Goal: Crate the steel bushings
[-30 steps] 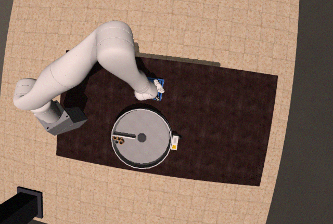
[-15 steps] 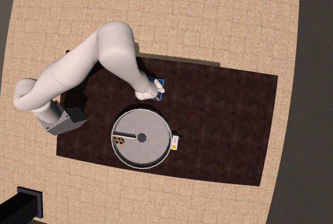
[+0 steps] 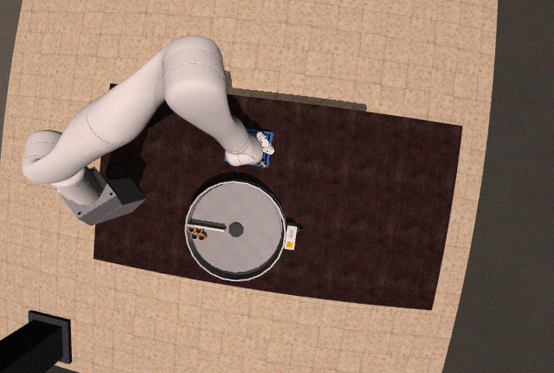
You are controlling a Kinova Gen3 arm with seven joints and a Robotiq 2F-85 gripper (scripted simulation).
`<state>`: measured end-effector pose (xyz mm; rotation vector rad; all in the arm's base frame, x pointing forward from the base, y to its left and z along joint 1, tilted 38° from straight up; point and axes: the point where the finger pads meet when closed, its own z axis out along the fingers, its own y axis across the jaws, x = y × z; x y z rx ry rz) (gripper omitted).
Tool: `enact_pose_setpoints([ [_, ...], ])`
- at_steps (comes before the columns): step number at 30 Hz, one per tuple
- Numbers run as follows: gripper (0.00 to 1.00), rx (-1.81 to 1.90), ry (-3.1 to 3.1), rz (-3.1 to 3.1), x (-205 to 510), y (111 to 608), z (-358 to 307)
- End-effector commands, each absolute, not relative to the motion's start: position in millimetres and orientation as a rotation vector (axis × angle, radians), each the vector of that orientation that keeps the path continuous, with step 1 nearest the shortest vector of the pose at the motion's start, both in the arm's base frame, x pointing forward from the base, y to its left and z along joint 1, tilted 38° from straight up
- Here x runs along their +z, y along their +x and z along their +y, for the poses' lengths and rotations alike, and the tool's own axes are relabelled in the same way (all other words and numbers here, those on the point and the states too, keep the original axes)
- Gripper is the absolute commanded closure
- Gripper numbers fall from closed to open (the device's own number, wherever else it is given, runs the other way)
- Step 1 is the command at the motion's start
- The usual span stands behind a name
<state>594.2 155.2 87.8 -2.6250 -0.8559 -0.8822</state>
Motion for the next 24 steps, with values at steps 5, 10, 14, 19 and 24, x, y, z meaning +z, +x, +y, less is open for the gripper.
enact_pose_setpoints([
  [5, 1.0, -0.888, -2.63, -0.862, 86.8, 596.9, 154.8],
  [10, 1.0, -0.885, -2.626, -0.858, 87.7, 595.0, 155.5],
  [14, 1.0, -0.888, -2.63, -0.862, 85.9, 596.1, 156.4],
  [19, 1.0, -0.888, -2.63, -0.862, 85.9, 596.1, 156.4],
  [24, 1.0, -0.888, -2.63, -0.862, 85.9, 596.1, 156.4],
])
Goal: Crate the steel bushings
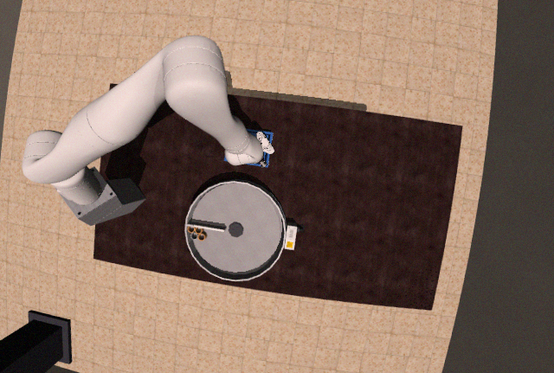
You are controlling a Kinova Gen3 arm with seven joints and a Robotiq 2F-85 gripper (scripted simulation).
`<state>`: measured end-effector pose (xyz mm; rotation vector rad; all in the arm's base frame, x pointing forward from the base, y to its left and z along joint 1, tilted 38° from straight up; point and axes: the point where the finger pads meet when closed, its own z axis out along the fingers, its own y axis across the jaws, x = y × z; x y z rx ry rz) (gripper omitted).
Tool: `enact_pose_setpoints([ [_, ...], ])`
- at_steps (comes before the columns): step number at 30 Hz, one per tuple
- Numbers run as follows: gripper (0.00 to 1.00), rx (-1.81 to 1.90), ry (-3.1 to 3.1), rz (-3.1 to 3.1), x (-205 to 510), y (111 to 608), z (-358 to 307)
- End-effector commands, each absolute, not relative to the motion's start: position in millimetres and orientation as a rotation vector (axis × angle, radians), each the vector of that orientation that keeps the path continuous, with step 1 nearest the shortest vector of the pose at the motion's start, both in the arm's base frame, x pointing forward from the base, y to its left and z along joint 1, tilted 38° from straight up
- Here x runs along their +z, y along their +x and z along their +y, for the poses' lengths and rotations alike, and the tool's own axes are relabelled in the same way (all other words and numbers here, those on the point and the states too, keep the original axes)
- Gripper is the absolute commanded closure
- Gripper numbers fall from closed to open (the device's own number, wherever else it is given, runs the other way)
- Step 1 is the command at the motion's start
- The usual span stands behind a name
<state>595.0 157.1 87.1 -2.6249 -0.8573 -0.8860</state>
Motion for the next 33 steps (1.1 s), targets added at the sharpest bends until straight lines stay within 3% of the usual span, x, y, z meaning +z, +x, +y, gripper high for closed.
enact_pose_setpoints([
  [1, 1.0, -0.888, -2.63, -0.862, 85.9, 596.1, 156.4],
  [33, 1.0, -0.888, -2.63, -0.862, 86.9, 595.5, 159.1],
])
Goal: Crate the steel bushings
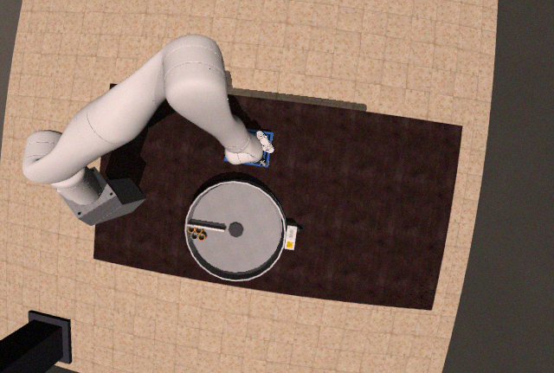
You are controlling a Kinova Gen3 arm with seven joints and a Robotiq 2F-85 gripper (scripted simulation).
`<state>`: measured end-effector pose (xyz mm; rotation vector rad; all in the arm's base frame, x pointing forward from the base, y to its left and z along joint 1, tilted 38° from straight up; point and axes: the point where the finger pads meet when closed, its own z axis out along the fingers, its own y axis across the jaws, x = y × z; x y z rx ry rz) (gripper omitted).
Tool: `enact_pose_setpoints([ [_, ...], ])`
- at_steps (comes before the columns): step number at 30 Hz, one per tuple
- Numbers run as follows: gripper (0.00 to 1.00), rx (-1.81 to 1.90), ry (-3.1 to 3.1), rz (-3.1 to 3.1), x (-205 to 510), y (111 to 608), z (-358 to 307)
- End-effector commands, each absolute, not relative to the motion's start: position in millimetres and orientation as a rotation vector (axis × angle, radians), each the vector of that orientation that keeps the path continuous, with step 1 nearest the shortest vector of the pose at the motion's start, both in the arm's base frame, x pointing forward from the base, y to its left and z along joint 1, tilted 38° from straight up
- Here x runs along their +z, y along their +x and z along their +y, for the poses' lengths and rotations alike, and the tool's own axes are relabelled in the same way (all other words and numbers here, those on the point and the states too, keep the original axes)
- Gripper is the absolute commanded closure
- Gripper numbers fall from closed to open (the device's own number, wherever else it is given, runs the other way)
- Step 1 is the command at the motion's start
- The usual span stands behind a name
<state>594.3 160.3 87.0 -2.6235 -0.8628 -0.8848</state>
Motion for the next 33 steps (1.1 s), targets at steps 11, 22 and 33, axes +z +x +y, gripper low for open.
enact_pose_setpoints([
  [11, 1.0, -0.888, -2.63, -0.862, 87.2, 595.1, 160.3],
  [22, 0.84, -0.887, -2.624, -0.862, 87.9, 594.6, 161.2],
  [33, 0.84, -0.887, -2.624, -0.862, 87.9, 594.6, 161.2],
])
